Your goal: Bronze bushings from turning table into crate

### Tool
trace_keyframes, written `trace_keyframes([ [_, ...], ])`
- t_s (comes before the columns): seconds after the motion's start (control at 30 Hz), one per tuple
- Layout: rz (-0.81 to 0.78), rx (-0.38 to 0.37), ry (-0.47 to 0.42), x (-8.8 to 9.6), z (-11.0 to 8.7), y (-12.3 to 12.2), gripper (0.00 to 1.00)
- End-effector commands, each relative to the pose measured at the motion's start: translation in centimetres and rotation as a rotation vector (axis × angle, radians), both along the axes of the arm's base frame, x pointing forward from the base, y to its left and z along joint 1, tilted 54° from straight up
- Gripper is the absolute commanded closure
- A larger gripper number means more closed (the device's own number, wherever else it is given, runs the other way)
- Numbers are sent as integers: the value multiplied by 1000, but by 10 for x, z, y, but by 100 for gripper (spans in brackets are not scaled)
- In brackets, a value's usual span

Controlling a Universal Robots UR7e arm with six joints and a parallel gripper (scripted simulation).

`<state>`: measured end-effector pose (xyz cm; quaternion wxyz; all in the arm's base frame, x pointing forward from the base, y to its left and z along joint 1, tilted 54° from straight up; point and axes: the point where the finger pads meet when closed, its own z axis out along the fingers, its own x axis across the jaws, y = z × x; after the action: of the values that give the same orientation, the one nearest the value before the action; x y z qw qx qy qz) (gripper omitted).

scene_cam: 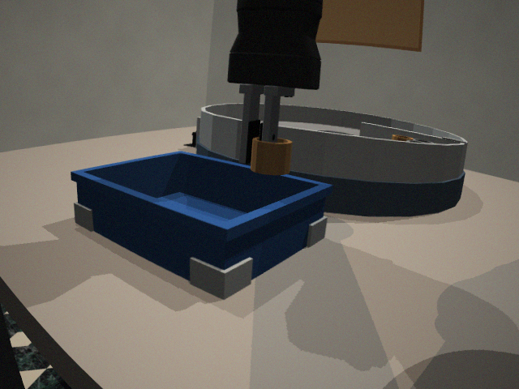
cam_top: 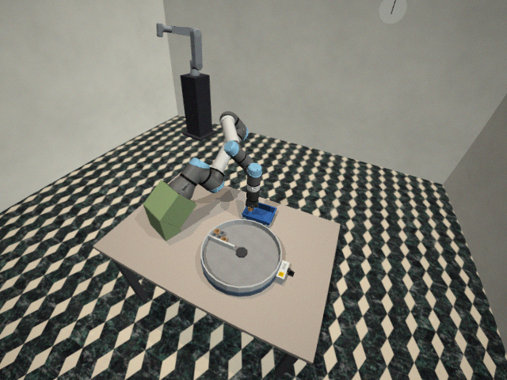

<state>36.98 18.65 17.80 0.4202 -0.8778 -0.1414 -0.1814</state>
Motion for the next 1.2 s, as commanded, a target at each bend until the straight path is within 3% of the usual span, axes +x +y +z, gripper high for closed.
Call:
trace_keyframes([
  [0.0,-2,-2,-1,1,-1,1,100],
  [1.17,-3,-3,-1,4,-6,8,100],
])
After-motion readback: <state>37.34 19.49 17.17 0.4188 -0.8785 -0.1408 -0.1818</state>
